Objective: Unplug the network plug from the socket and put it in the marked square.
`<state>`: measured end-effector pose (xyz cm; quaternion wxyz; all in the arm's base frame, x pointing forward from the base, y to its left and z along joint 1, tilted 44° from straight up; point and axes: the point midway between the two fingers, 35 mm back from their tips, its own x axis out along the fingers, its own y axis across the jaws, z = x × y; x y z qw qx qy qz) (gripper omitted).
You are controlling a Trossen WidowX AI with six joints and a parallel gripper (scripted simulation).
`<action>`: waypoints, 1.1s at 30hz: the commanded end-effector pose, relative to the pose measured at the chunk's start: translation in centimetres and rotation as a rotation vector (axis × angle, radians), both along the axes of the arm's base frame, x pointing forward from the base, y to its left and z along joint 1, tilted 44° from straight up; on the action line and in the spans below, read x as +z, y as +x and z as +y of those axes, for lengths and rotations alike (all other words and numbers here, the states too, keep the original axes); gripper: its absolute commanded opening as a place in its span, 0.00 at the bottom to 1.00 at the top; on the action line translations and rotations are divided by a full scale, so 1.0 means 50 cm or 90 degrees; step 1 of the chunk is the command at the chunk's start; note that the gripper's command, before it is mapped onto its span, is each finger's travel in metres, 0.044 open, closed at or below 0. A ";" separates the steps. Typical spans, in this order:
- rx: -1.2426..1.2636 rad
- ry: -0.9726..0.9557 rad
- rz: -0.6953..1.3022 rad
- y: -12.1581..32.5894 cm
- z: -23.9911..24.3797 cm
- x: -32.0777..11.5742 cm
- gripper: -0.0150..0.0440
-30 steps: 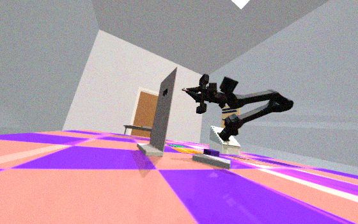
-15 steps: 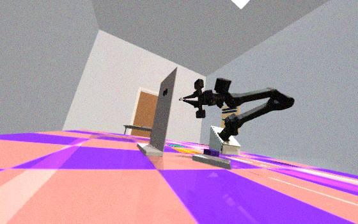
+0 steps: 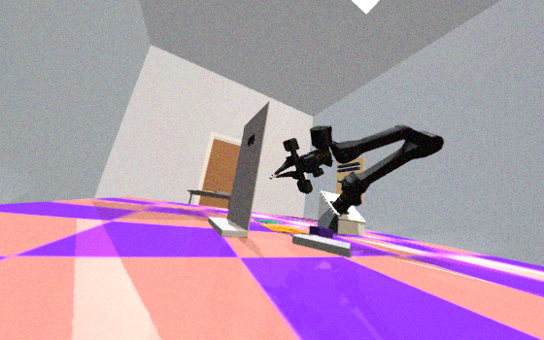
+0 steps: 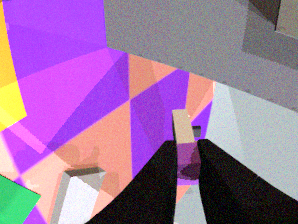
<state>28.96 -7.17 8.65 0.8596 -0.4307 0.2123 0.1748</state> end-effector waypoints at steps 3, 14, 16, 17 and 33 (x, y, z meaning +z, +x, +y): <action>0.072 0.023 0.043 -0.015 0.024 -0.044 0.25; 0.190 0.082 0.083 -0.048 0.069 -0.098 0.25; 0.210 0.095 0.087 -0.055 0.077 -0.105 0.25; 0.220 0.102 0.088 -0.058 0.081 -0.109 0.25; 0.252 0.127 0.090 -0.066 0.103 -0.132 0.25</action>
